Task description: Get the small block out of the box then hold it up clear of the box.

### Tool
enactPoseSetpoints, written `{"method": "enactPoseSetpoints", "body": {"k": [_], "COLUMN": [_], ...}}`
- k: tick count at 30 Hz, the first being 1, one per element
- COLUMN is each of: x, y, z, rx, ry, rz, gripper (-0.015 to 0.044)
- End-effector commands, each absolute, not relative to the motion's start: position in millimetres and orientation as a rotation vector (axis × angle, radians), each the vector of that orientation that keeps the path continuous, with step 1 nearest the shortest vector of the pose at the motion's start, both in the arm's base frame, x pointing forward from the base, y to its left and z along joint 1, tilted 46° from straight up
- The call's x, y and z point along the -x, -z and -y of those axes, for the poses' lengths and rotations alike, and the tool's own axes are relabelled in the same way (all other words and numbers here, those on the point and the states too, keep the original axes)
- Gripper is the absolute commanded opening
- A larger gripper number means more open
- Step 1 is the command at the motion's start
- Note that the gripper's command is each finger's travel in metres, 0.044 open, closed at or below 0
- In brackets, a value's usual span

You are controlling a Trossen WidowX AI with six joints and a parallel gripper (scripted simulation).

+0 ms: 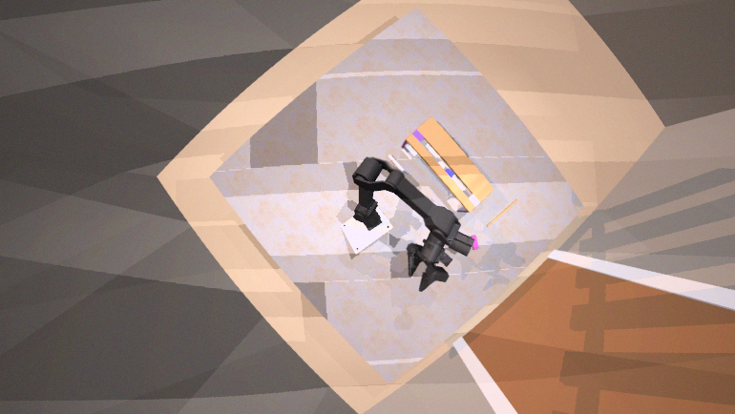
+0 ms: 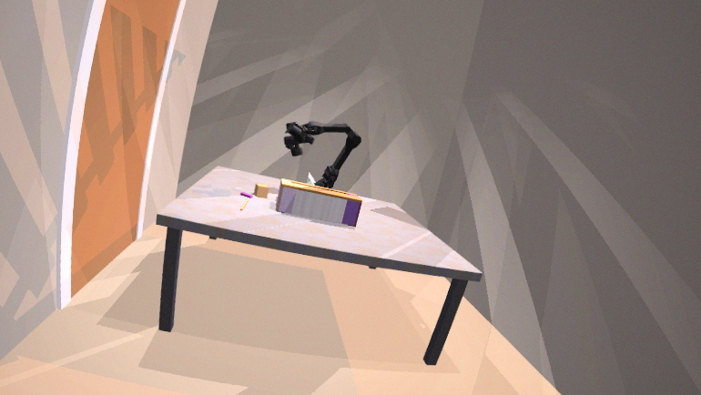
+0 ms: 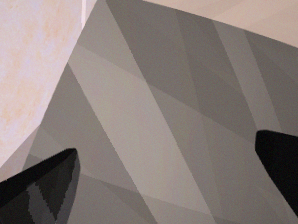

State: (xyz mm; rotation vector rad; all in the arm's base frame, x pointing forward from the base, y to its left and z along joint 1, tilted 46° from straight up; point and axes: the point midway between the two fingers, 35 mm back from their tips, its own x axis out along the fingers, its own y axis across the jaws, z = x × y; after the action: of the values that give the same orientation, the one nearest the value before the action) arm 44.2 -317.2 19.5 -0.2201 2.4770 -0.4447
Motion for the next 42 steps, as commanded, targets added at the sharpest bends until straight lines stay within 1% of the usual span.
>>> {"method": "enactPoseSetpoints", "body": {"k": [1, 3, 10, 15, 20, 25, 30, 42], "x": [-46, -63, -154, -216, -269, -297, -315, -317], "y": [-19, -17, -17, -29, -52, -76, -98, -97], "z": [317, 311, 266, 216, 154, 104, 63, 55], "rx": [0.222, 0.240, 0.406, 0.575, 0.760, 0.865, 0.980, 0.993], "ry": [0.428, 0.300, -0.347, -0.757, -1.107, -1.286, -1.431, -1.444], "rz": [-2.472, -2.427, -2.100, -1.774, -1.377, -1.076, -0.792, -0.763], "gripper": [0.0400, 0.0400, 0.0400, 0.0400, 0.0400, 0.0400, 0.0400, 0.0400]}}
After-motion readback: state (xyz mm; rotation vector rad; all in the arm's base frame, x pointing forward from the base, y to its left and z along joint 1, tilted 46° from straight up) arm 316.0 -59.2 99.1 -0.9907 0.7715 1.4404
